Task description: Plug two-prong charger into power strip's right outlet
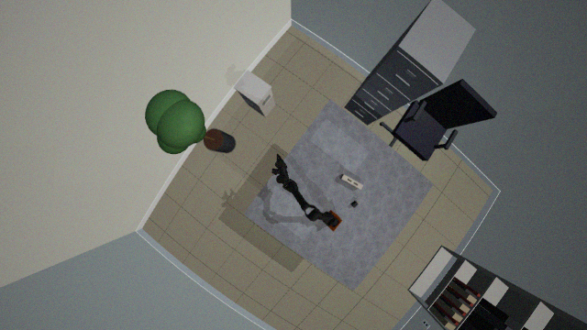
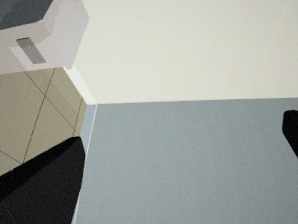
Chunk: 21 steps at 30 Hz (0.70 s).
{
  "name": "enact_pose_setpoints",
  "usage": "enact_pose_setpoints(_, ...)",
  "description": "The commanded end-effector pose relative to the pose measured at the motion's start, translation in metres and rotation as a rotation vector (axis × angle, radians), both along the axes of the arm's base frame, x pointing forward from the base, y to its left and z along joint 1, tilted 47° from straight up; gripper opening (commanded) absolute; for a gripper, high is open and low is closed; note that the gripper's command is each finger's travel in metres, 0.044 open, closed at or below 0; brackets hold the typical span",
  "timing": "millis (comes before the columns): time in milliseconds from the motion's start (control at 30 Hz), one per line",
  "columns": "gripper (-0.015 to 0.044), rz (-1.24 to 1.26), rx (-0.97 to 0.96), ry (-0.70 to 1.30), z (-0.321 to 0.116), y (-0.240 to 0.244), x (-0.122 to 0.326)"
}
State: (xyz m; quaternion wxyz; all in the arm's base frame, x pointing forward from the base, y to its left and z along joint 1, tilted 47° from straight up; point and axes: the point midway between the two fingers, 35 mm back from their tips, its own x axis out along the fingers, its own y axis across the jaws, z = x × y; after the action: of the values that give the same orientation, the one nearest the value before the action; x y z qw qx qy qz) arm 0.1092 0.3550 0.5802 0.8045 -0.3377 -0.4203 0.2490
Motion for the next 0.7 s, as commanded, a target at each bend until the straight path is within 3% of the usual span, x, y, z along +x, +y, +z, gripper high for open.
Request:
enact_pose_setpoints(0,0.0440,-0.014,-0.061,0.013,-0.020,0.015,0.016)
enact_pose_setpoints(667,0.0440,-0.114,-0.293,0.119,-0.105,0.038,0.110)
